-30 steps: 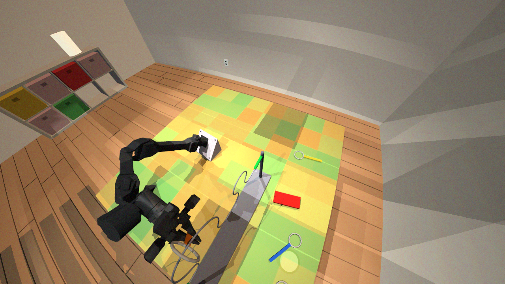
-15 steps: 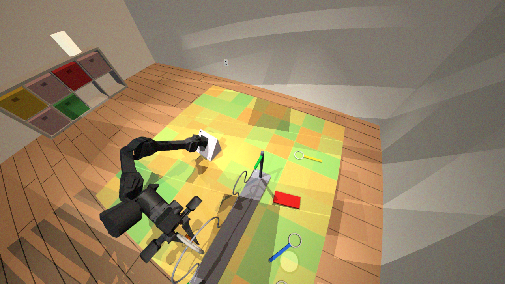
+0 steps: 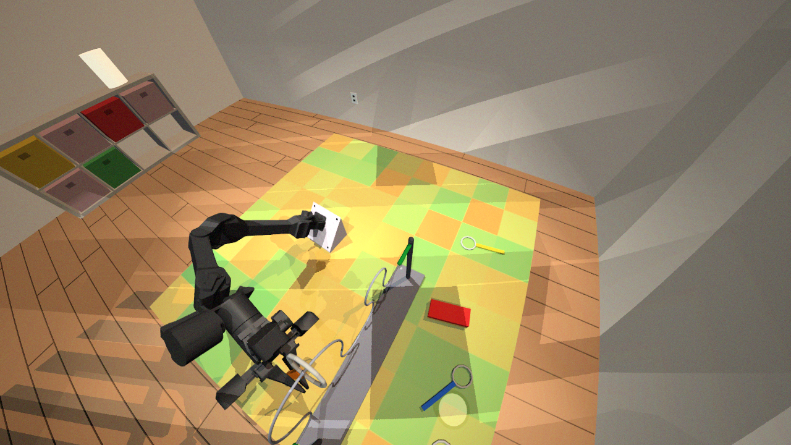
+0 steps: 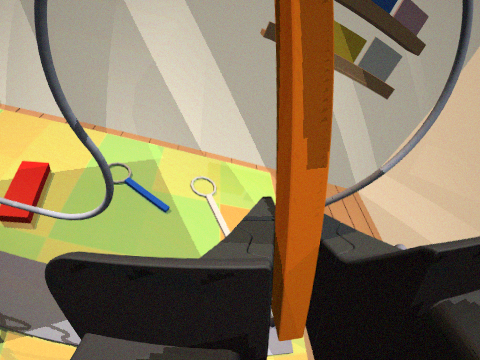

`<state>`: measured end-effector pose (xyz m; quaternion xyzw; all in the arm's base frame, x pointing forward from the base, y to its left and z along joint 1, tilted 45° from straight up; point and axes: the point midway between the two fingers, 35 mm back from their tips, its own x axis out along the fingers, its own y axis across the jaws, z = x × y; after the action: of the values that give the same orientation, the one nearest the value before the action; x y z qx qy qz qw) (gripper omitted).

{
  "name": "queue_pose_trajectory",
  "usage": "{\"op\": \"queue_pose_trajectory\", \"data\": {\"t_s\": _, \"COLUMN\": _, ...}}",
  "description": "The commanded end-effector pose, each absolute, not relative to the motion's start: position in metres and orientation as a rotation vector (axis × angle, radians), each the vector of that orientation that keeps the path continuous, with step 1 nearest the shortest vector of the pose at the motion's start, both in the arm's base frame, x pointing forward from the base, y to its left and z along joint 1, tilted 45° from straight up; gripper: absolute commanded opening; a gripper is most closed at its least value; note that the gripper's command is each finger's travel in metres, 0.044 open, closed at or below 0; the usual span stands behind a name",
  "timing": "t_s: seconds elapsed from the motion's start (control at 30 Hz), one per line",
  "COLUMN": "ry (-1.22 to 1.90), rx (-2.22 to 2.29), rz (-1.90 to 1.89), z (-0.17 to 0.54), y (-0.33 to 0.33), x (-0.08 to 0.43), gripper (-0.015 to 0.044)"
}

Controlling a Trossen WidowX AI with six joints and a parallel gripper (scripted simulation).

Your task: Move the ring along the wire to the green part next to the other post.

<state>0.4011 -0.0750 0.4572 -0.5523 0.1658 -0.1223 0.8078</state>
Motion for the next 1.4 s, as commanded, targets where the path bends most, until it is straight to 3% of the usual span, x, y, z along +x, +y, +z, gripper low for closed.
{"op": "queue_pose_trajectory", "data": {"t_s": 0.0, "ry": 0.346, "rx": -1.235, "rz": -0.275, "z": 0.459, "y": -0.076, "x": 0.399, "gripper": -0.0150}}
{"op": "queue_pose_trajectory", "data": {"t_s": 1.37, "ry": 0.233, "rx": -1.741, "rz": -0.376, "z": 0.477, "y": -0.078, "x": 0.400, "gripper": -0.0150}}
